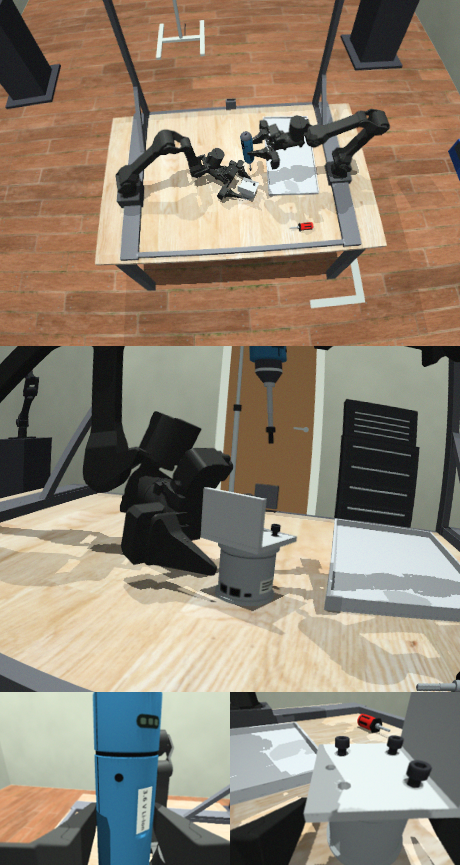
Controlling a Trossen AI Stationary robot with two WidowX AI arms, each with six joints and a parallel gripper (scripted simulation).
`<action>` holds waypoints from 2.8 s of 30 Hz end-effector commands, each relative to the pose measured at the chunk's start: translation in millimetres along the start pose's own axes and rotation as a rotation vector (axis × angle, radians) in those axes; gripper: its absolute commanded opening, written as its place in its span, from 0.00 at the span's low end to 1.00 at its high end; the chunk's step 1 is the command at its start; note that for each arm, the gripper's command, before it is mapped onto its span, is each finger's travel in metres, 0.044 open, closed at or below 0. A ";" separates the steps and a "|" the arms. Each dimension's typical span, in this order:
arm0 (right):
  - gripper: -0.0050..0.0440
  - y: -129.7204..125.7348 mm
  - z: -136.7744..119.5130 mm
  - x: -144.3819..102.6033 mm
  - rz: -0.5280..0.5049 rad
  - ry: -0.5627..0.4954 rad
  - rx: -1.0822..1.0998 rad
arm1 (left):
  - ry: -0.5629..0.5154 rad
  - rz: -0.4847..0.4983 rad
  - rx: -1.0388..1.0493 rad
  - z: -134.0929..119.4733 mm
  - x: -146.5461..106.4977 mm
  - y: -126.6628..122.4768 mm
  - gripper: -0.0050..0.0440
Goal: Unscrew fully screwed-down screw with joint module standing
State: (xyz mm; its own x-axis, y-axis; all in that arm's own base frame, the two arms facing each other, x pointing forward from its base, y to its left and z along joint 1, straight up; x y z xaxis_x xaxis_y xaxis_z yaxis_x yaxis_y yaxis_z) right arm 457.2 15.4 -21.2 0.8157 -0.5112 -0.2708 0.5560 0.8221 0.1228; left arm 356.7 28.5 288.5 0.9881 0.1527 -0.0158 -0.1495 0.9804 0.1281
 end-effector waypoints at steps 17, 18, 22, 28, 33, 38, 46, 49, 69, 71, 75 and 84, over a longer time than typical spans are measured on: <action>1.00 23.2 6.1 -70.3 0.098 0.023 0.045 | -0.081 0.008 -0.008 35.9 1.5 3.8 0.43; 1.00 30.4 10.9 -71.2 0.124 0.031 0.056 | -0.081 0.008 -0.008 35.9 1.5 3.8 0.43; 1.00 43.6 20.8 -75.4 0.188 0.068 0.069 | -0.081 0.008 -0.008 35.9 1.5 3.8 0.43; 1.00 50.6 73.3 -74.7 0.331 0.125 0.001 | -0.065 0.007 -0.007 29.7 1.3 3.4 0.43; 1.00 36.9 126.8 -73.8 0.422 0.087 -0.076 | -0.065 0.007 -0.007 29.7 1.3 3.4 0.43; 1.00 19.7 158.0 -76.2 0.452 0.064 -0.099 | -0.065 0.007 -0.007 29.7 1.3 3.4 0.43; 1.00 -7.8 172.1 -82.0 0.452 0.135 -0.153 | -0.065 0.007 -0.007 29.7 1.3 3.4 0.43; 1.00 -20.0 180.7 -86.4 0.456 0.156 -0.167 | -0.065 0.007 -0.007 29.7 1.3 3.4 0.43; 1.00 -61.4 168.5 -106.2 0.437 0.361 -0.228 | 0.053 0.249 0.136 9.1 22.0 74.5 0.43; 1.00 -61.5 166.7 -105.4 0.436 0.367 -0.228 | 0.131 0.295 0.213 -6.8 23.7 94.7 0.43; 1.00 -61.1 166.5 -105.6 0.436 0.368 -0.227 | 0.241 0.332 0.243 -34.5 20.1 112.0 0.43; 1.00 -59.7 169.0 -105.0 0.436 0.360 -0.225 | 0.419 0.440 -0.174 -75.4 2.5 143.9 0.43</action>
State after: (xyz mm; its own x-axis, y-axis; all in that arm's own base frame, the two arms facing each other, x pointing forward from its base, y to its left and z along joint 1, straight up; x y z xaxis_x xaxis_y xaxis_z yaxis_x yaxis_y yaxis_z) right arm 364.1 -21.9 152.5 0.8202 -0.0306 -0.5713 0.1063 0.9893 0.0996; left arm 340.6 161.6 220.0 0.7739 0.5280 -0.3498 -0.4890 0.8491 0.1999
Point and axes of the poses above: on each arm, the point midway between the two fingers, 35 mm back from their tips, its own x axis out along the fingers, its own y axis across the jaws, z = x × y, the point moved 3 cm from there along -x, back along the fingers, and after that the axes turned 7 degrees about x, right-handed, at the moved point
